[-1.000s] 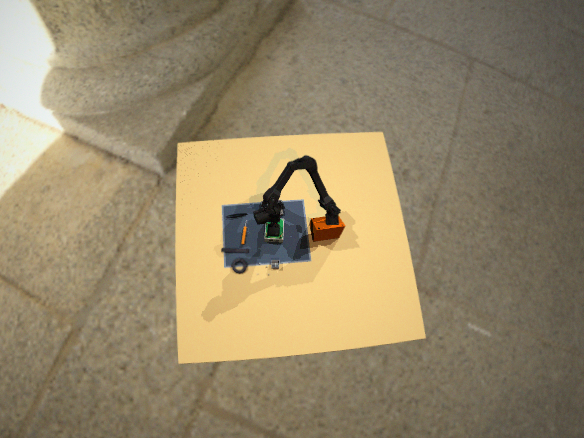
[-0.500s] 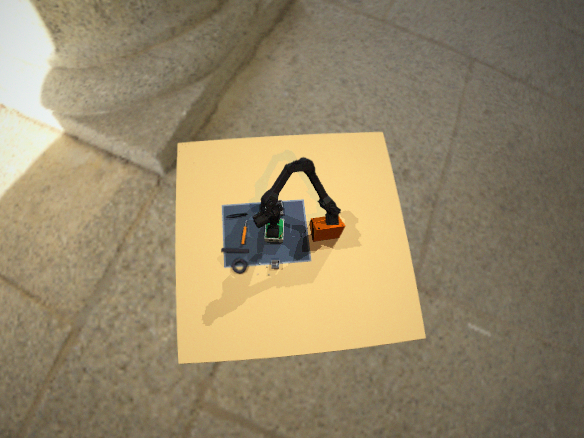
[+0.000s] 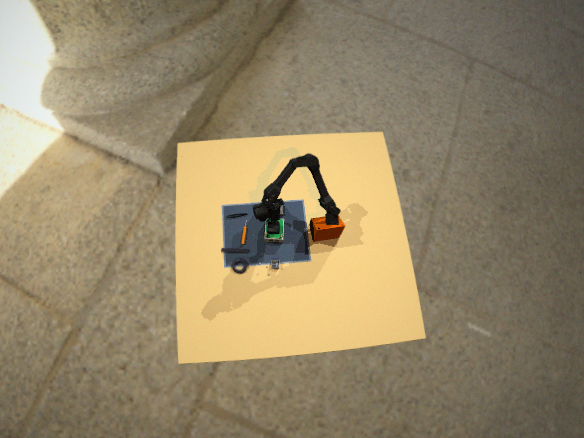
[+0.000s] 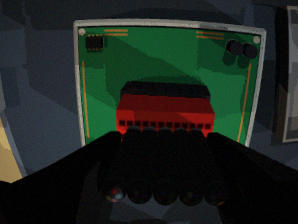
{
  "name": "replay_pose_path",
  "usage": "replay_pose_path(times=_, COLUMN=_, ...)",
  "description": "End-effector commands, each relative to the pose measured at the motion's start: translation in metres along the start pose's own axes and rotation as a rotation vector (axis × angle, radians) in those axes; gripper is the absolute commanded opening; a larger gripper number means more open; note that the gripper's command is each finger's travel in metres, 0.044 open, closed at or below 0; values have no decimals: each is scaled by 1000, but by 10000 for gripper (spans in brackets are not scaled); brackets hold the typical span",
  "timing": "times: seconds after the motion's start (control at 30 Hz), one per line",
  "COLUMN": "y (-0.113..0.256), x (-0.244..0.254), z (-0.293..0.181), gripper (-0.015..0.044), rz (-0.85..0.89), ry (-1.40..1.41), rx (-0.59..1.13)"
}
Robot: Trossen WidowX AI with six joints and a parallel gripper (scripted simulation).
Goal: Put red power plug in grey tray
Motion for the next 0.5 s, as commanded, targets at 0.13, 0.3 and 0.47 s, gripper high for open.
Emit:
replay_pose_path(times=0.13, y=10, x=18, z=-6, gripper=0, rz=-120, ry=2, rx=-42)
replay_pose_path(times=0.3, y=8, x=35, z=-9, gripper=0, rz=-230, ry=0, rx=-63)
replay_pose_path(times=0.47, y=10, x=30, z=-8, gripper=0, rz=-197, ry=1, rx=-56)
Point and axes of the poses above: the point midway between the two fingers, 35 mm back from their tips, its own y axis back along the fingers, its own x axis across the jaws, z = x × y, the point moved 7 cm from there along y, back along the fingers, and after that the axes turned 11 degrees about -y, right-handed, at the moved point
